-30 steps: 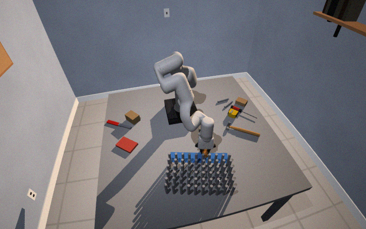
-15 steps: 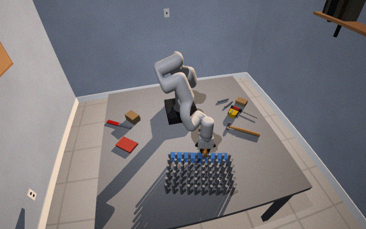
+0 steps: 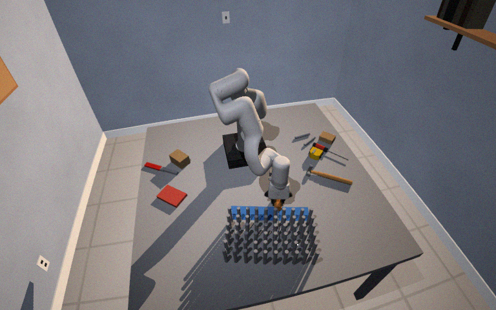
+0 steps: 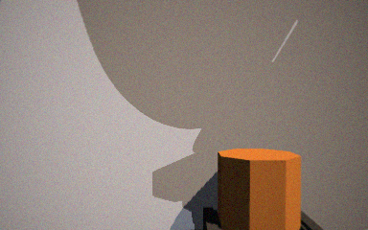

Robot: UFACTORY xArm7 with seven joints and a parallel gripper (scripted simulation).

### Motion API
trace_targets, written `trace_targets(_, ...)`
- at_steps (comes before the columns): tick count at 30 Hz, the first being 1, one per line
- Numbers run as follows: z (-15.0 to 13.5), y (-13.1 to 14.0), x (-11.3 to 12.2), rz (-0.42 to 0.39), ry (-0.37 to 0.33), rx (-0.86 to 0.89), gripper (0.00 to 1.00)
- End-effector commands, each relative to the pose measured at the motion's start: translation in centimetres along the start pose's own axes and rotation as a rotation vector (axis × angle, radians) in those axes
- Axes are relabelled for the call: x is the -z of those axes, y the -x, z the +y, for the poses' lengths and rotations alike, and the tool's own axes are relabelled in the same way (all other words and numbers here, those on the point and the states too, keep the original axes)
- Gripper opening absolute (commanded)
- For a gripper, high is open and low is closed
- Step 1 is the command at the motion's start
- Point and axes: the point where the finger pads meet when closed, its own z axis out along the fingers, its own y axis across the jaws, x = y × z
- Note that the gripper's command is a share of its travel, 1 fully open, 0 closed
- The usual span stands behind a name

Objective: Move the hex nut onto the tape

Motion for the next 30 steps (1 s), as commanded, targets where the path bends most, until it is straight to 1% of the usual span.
trace_targets(1, 0.1, 0.0, 0.1, -0.003, 0.001, 0.000, 0.00)
trace_targets(16, 0.1, -2.7, 0.1, -0.003, 0.001, 0.000, 0.00)
trace_targets(18, 0.1, -2.7, 0.1, -0.003, 0.001, 0.000, 0.00)
trace_targets(30, 0.1, -5.6, 0.1, -0.003, 0.001, 0.000, 0.00)
